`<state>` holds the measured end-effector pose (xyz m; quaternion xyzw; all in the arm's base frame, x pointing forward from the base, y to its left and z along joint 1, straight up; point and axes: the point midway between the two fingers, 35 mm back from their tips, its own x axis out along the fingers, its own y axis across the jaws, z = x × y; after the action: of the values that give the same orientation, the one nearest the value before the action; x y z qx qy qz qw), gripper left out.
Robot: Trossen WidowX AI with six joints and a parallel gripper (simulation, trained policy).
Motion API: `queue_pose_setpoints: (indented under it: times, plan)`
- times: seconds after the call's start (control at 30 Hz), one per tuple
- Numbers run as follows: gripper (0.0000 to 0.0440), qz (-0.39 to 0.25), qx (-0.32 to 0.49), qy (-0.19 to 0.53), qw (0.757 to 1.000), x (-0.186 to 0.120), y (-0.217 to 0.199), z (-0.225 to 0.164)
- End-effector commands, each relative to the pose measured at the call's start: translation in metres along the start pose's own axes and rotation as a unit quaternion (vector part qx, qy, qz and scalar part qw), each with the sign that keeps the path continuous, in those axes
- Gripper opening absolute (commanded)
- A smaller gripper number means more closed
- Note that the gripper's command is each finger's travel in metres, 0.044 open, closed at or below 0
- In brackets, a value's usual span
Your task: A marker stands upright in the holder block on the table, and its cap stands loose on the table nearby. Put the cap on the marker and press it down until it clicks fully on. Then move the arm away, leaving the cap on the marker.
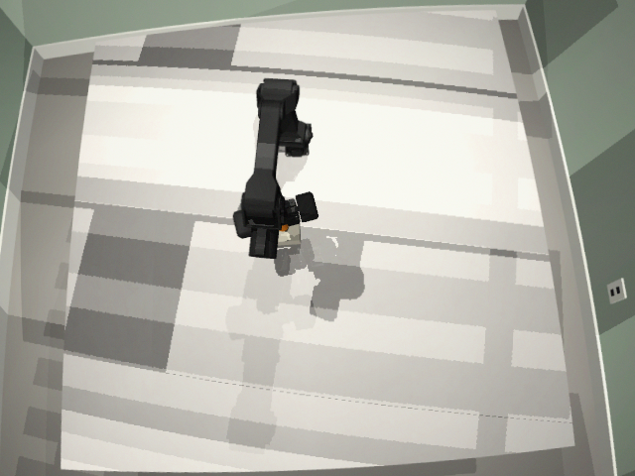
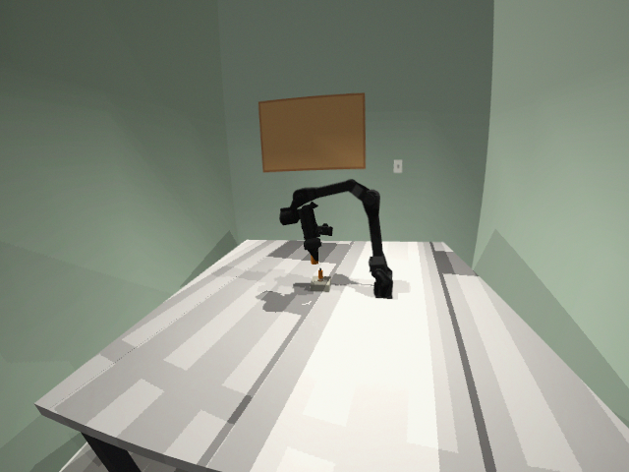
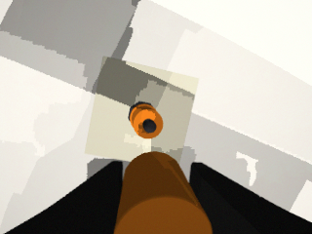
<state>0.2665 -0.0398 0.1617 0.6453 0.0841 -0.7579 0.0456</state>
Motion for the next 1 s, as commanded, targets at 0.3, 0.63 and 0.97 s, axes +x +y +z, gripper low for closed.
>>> queue_pose_setpoints:
  times: [0.3,0.63,0.97]
  plan:
    - [0.0,0.001,0.008,0.008,1.0,0.007,-0.003,0.011]
    - [0.0,0.003,0.014,0.011,1.0,0.015,-0.001,0.016]
    - [0.0,0.005,0.017,0.009,1.0,0.029,0.0,0.017]
